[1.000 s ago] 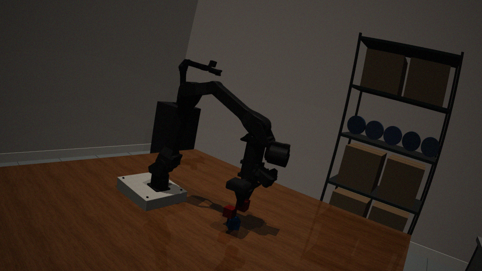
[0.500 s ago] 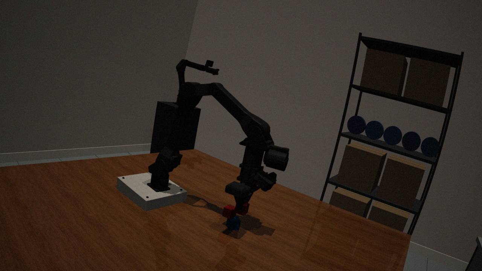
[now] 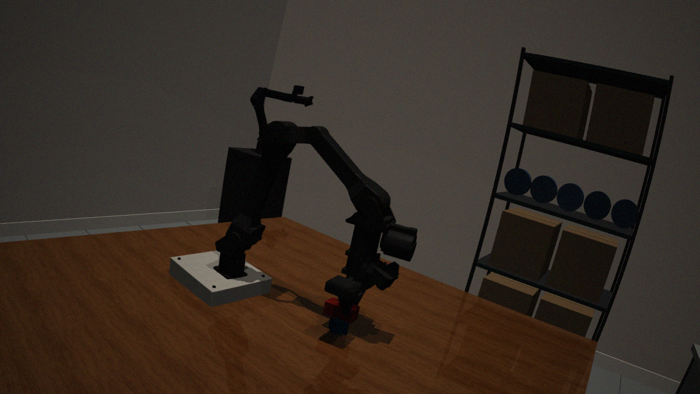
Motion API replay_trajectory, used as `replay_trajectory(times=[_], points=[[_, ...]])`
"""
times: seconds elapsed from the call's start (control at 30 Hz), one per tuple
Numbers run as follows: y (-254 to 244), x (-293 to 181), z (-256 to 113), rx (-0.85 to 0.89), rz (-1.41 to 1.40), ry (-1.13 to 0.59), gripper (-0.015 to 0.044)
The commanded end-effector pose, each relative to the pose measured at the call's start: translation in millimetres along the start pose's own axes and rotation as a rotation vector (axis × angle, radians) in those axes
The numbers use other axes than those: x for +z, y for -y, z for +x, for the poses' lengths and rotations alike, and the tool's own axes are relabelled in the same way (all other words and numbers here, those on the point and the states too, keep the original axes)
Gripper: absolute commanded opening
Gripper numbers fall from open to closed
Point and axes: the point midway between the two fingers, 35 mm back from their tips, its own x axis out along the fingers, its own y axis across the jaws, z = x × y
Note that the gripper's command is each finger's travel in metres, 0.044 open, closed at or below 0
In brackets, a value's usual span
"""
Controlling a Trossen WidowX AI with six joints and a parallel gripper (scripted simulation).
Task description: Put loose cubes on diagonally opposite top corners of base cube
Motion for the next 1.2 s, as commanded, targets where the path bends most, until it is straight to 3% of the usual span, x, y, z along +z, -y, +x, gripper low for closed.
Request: replay_trajectory(times=[0.0,0.57,0.7,1.17], points=[[0.7,0.5,0.9,-0.004,0.000,0.003,0.0105],[0.7,0.5,2.3,-0.004,0.003,0.003,0.0105],[0.7,0.5,2.3,-0.004,0.003,0.003,0.0205],[-0.1,0.1,-14.4,0.000,0.000,0.000,0.0205]])
